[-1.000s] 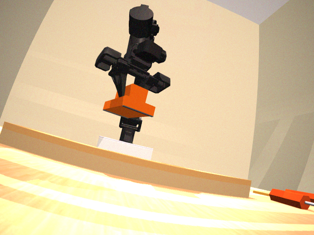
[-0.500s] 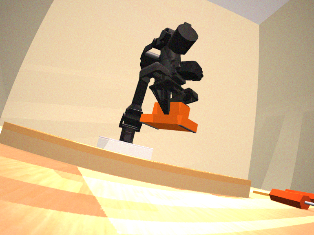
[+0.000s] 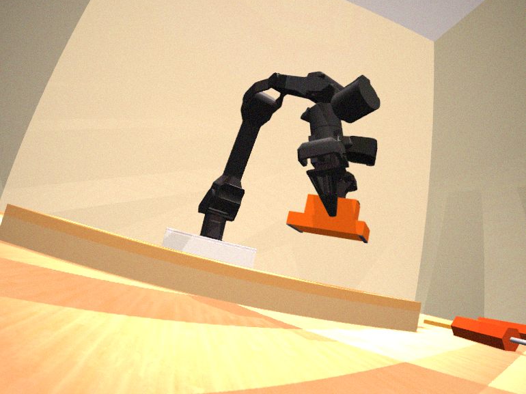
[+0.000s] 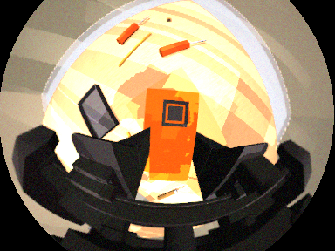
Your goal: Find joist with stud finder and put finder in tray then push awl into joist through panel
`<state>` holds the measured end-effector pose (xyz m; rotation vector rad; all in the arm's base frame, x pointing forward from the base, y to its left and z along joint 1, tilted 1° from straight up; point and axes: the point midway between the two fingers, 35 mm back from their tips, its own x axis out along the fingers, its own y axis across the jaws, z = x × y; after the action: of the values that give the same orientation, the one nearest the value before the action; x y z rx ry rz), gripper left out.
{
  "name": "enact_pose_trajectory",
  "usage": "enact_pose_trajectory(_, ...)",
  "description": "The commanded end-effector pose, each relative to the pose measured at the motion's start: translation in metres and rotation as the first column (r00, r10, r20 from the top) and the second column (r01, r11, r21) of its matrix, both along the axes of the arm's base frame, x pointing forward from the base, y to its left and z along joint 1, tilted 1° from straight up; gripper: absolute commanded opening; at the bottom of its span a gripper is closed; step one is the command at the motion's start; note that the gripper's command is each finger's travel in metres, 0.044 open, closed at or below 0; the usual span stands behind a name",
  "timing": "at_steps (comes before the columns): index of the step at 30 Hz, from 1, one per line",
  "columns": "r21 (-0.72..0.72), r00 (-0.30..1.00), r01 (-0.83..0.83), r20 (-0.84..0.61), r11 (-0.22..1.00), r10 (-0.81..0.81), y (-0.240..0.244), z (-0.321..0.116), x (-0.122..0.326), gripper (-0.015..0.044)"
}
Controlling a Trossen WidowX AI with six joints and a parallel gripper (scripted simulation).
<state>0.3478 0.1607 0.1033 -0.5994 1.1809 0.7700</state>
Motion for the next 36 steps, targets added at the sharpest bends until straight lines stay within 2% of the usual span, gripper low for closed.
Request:
enact_pose_trajectory(1,0.010,0.998,-0.063,0.005,0.998,0.063,0.023,0.001,-0.014,0.0000)
enact_pose_trajectory(18,0.012,0.938,-0.346,0.001,0.938,0.346,0.106,-0.007,-0.091,0.0000)
enact_pose_trajectory(36,0.014,0.791,-0.612,-0.004,0.791,0.612,0.161,-0.016,-0.191,0.0000)
